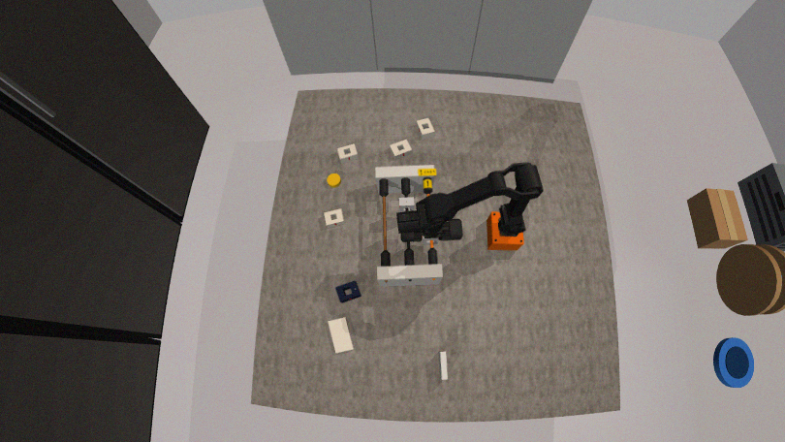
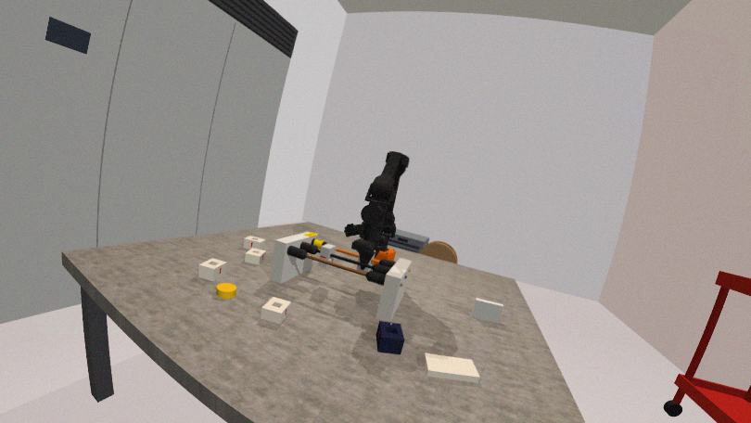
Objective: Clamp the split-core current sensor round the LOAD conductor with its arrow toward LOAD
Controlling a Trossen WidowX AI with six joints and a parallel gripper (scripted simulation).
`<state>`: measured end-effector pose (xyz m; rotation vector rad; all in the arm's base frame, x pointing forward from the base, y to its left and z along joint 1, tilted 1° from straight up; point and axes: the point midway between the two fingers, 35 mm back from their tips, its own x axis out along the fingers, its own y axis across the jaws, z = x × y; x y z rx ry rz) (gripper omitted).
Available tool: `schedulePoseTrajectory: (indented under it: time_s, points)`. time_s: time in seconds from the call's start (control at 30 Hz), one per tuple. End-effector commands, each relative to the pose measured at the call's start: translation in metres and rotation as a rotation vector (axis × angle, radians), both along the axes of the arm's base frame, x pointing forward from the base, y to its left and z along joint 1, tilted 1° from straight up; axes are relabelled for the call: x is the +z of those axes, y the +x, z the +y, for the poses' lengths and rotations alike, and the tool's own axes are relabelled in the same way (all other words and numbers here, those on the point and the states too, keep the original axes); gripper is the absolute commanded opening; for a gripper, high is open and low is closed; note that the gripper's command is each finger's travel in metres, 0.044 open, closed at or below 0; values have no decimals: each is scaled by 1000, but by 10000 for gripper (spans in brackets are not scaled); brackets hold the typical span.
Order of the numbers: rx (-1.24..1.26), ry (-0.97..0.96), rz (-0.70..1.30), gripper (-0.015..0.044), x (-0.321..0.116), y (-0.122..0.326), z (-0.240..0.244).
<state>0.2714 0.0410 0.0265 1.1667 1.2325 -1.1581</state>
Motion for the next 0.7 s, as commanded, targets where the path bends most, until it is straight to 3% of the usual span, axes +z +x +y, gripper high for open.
schedulePoseTrajectory:
  time_s: [0.0, 0.67]
  points:
    - [0, 0, 0, 262, 0, 0, 0]
    - [0, 0, 0, 129, 0, 0, 0]
